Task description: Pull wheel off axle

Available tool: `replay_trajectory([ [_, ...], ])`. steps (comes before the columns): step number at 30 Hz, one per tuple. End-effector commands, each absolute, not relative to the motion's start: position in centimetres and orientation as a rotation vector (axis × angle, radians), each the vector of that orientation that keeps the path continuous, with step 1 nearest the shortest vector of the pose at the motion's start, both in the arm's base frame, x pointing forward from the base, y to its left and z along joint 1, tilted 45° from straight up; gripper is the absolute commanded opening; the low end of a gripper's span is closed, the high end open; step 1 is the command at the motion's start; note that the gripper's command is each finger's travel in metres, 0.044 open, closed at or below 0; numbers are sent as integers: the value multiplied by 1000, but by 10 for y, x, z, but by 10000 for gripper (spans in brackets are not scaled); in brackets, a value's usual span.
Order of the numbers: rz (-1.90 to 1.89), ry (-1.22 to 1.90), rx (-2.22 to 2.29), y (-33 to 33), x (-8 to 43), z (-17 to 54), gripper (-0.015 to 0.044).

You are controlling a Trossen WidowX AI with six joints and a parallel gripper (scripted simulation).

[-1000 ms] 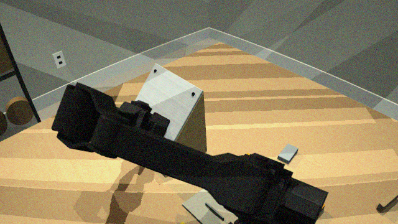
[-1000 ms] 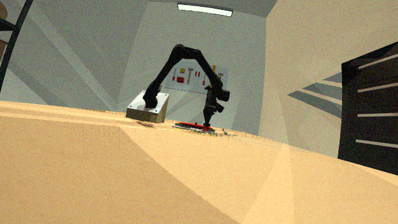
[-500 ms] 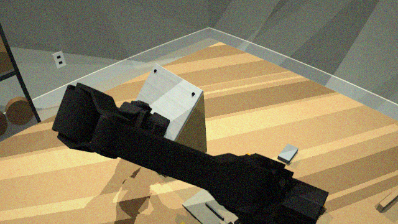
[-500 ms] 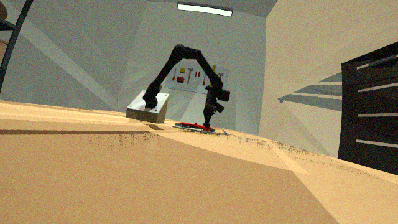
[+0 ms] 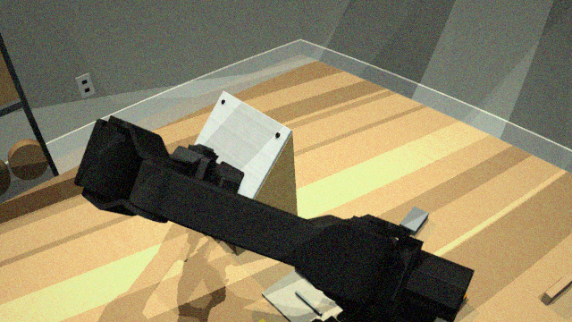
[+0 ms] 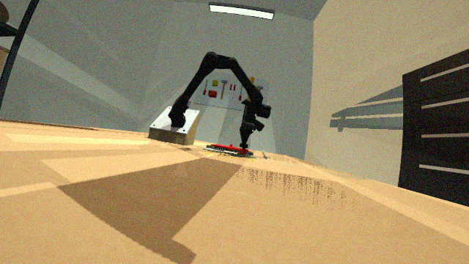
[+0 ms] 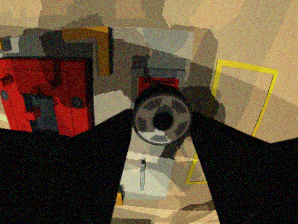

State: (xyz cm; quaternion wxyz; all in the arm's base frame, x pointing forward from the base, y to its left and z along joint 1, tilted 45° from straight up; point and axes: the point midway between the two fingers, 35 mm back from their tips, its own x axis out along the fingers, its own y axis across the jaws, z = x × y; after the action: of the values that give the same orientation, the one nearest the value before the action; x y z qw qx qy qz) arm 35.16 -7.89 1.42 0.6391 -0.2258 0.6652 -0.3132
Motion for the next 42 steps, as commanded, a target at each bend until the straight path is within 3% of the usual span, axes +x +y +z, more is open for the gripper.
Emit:
replay_trajectory([
  [1, -712, 1510, -516, -75, 353, 17, 0],
  [42, -711, 1508, -519, -66, 354, 27, 0],
])
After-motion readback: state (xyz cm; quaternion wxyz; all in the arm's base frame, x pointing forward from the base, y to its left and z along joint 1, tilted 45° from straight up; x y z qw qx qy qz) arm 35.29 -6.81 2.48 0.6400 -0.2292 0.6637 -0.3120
